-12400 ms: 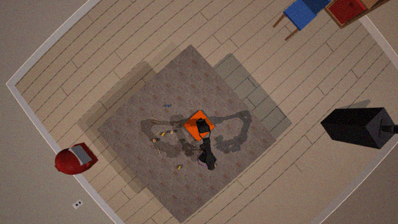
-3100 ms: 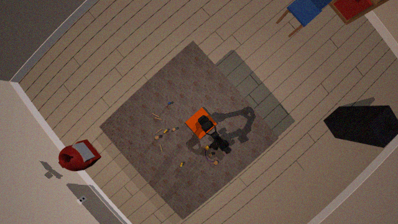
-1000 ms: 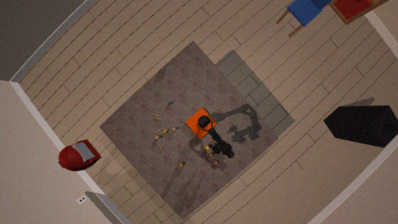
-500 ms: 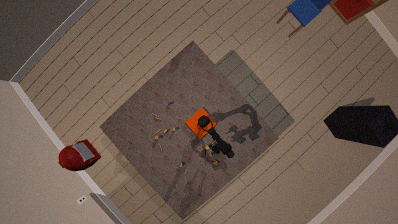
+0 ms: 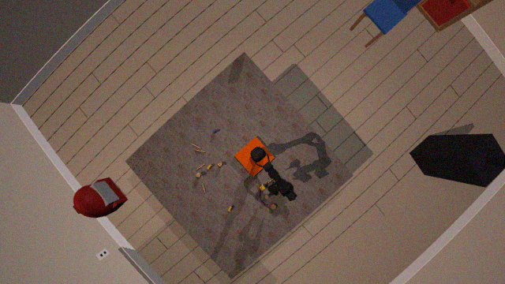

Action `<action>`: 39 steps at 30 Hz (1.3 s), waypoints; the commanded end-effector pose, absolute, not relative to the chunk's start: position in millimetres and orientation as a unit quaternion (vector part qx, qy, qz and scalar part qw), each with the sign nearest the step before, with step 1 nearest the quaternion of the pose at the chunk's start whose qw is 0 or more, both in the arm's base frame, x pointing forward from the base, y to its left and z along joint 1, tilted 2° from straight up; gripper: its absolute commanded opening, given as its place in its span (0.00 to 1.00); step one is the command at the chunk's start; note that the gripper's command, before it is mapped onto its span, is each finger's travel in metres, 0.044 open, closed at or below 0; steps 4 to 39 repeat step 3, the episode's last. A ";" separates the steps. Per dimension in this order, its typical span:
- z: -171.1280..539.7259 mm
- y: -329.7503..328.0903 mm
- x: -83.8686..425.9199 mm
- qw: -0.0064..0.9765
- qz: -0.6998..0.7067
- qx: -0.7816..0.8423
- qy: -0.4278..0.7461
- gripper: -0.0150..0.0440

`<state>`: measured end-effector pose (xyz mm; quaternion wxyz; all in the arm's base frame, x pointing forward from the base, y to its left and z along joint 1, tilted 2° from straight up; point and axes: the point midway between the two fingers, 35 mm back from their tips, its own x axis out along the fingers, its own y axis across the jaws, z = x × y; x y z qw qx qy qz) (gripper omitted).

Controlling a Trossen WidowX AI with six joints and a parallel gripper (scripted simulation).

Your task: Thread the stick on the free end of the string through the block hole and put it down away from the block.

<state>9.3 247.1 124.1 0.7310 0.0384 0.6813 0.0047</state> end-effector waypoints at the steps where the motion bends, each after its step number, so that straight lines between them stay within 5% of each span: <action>1: 124.2 247.2 9.3 0.731 0.005 0.039 0.681 1.00; 39: 124.2 247.2 9.3 0.731 0.005 0.039 0.681 1.00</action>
